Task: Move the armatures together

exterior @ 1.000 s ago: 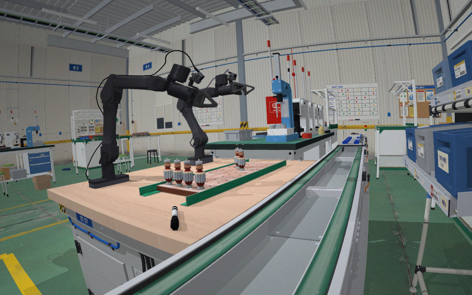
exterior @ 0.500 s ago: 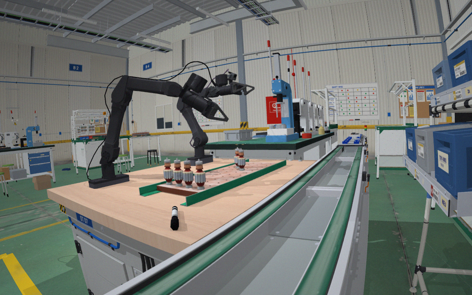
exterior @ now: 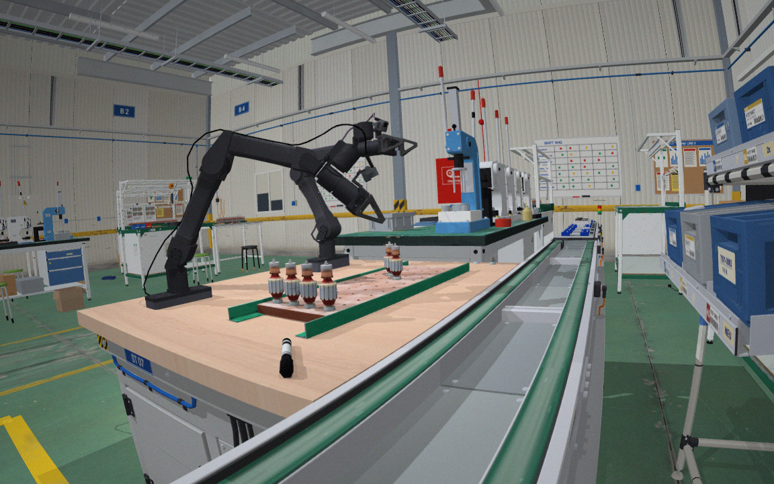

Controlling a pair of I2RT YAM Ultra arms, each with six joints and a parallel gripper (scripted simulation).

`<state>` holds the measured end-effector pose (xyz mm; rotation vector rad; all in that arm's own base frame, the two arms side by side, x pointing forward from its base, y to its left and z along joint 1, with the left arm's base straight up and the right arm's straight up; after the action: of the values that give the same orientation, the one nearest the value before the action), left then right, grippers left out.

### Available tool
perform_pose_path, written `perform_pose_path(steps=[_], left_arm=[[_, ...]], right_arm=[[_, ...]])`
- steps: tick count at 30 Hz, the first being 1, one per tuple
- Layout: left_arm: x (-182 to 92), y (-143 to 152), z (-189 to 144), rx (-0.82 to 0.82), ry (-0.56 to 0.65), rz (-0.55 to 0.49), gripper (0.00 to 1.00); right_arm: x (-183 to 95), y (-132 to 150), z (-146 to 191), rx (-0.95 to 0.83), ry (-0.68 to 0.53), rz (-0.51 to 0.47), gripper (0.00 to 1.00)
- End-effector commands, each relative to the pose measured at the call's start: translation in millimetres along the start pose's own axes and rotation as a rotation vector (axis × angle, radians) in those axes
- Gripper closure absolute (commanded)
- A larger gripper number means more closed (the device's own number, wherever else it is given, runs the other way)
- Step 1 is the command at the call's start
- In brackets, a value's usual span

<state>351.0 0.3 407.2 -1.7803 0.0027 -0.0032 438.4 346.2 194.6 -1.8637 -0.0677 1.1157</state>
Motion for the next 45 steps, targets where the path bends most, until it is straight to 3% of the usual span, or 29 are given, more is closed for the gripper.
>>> perform_pose_path(steps=[1,9,15,28,34,38,45], left_arm=[[-1,-15,-7,0.003,0.021,-0.024,0.00],[-1,-15,-7,0.003,0.021,-0.024,0.00],[-1,-15,-7,0.003,0.021,-0.024,0.00],[-1,-15,-7,0.003,0.021,-0.024,0.00],[-1,-15,-7,0.003,0.021,-0.024,0.00],[-1,-15,-7,0.003,0.021,-0.024,0.00],[-1,-15,-7,0.003,0.021,-0.024,0.00]], right_arm=[[5,-9,18,-0.034,-0.022,0.009,0.62],[30,-2,57,-0.076,-0.073,0.061,0.62],[22,-15,40,-0.045,-0.044,0.020,0.62],[21,-20,58,-0.070,-0.072,0.004,0.62],[22,-10,43,-0.060,-0.062,0.007,0.62],[35,11,46,-0.061,-0.068,0.071,0.62],[37,12,49,-0.065,-0.074,0.078,0.62]])
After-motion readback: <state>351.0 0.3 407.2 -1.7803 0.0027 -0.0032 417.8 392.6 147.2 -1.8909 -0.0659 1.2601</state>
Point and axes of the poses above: on each arm, the point where the finger pads meet when closed, its own x axis out along the fingers, its own z axis across the jaws, y = z × x, the point moved 3 cm from there along -x, back along the fingers, and after that the axes turned 12 degrees about -x, right-handed, at the moved point
